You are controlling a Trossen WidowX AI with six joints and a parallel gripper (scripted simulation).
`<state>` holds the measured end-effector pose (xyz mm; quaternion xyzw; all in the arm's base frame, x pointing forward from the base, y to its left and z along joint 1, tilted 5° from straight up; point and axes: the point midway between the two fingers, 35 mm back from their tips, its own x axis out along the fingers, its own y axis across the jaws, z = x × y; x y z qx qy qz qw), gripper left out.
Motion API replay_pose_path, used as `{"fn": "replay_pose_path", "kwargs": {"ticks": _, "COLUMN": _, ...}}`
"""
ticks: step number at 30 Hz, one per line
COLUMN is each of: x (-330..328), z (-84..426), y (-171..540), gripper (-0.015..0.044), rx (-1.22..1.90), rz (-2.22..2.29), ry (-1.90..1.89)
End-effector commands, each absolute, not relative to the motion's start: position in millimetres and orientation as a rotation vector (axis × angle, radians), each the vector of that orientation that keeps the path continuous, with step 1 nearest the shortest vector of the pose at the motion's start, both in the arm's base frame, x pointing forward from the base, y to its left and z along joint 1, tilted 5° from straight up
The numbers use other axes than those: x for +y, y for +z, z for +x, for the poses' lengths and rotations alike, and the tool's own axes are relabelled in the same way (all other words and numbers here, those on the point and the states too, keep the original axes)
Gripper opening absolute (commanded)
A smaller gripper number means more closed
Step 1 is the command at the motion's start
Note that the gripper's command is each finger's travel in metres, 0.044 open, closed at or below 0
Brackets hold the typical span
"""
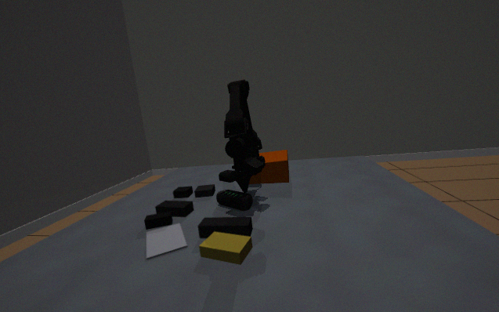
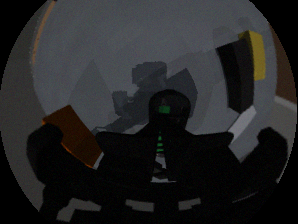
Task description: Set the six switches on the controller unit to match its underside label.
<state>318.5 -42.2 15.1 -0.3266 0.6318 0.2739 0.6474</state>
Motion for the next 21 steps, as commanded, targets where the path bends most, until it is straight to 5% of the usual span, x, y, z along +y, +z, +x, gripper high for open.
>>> {"fn": "replay_pose_path", "kwargs": {"ticks": 1, "x": -41.8, "z": 321.9, "y": 41.9, "gripper": 0.0000, "rx": 1.413, "rz": -0.751, "ry": 0.602}}
{"fn": "replay_pose_path", "kwargs": {"ticks": 21, "x": -87.0, "z": 298.9, "y": 46.7, "gripper": 0.0000, "rx": 1.415, "rz": -0.754, "ry": 0.596}}
